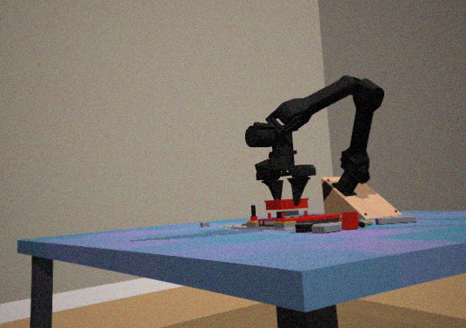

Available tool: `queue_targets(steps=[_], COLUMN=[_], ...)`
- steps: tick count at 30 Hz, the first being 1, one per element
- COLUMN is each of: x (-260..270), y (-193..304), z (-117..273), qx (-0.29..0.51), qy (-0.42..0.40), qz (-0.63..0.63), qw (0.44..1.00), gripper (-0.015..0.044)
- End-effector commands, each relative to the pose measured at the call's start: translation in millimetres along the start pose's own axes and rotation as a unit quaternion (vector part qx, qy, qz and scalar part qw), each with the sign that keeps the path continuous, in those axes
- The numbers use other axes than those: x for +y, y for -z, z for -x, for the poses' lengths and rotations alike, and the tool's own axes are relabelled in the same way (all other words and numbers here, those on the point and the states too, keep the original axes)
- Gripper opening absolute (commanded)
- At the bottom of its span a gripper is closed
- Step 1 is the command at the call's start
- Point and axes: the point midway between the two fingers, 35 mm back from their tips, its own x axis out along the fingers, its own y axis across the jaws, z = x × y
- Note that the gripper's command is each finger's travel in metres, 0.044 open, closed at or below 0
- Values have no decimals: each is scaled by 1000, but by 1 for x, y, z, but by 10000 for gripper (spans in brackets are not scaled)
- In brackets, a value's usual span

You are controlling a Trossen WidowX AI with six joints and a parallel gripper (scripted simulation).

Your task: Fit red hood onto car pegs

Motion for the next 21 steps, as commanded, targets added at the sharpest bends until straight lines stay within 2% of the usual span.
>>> queue_targets(steps=[1,21], x=[1,1], y=[0,-1], z=[-1,-9], qx=[-1,-1], qy=[-2,-2], qz=[-1,-1], qw=[1000,1000], gripper=[0,0])
